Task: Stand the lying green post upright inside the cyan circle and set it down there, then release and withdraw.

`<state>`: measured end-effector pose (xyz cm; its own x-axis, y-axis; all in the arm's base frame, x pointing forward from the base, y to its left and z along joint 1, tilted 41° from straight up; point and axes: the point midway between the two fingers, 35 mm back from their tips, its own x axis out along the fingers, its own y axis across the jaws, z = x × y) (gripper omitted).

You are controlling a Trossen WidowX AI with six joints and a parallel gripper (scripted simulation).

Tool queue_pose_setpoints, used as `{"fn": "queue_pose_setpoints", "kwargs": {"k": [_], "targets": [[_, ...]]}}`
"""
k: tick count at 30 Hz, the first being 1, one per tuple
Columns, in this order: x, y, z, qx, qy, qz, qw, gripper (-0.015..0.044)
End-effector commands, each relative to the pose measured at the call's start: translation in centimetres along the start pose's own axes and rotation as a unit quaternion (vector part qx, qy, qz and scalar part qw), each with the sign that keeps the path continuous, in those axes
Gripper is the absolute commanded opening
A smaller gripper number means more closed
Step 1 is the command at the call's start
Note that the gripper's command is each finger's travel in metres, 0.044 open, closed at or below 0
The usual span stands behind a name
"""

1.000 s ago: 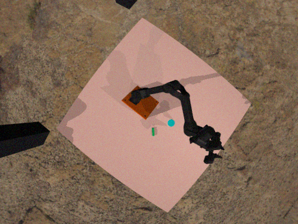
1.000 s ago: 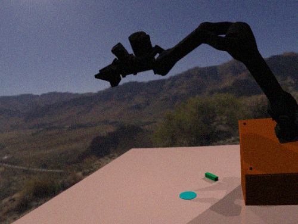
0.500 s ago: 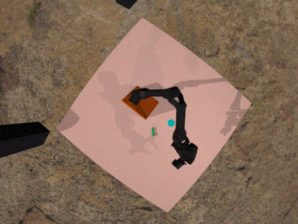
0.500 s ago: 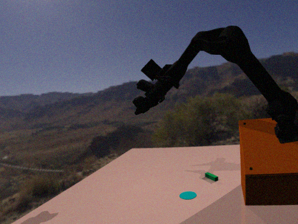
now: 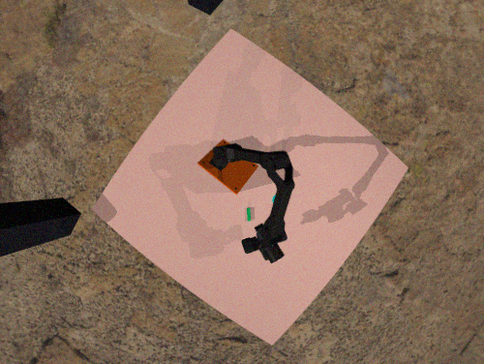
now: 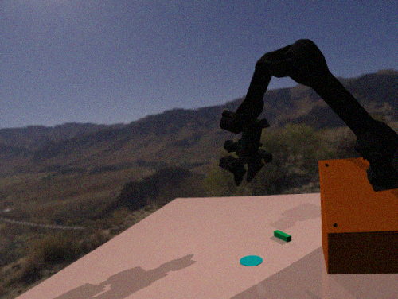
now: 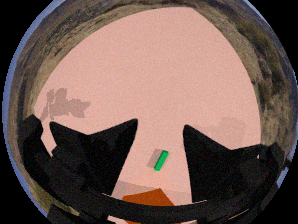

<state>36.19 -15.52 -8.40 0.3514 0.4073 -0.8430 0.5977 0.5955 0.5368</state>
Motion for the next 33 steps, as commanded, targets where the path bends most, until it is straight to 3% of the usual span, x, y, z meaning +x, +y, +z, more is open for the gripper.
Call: {"fn": "queue_pose_setpoints", "kwargs": {"k": [1, 6, 12, 20, 26, 33], "targets": [[0.8, -1.9, -4.1, 0.054, 0.077, -0.005, 0.996, 0.0233], [0.6, -3.4, -9.3, 0.127, 0.173, -0.012, 0.977, 0.0233], [0.8, -3.5, -10.0, 0.137, 0.186, -0.013, 0.973, 0.0233], [10.8, -3.1, -13.9, 0.137, 0.187, -0.011, 0.973, 0.0233], [11.6, -3.1, -14.4, 0.137, 0.188, -0.011, 0.973, 0.0233], [11.6, -3.1, -14.4, 0.137, 0.188, -0.011, 0.973, 0.0049]]}}
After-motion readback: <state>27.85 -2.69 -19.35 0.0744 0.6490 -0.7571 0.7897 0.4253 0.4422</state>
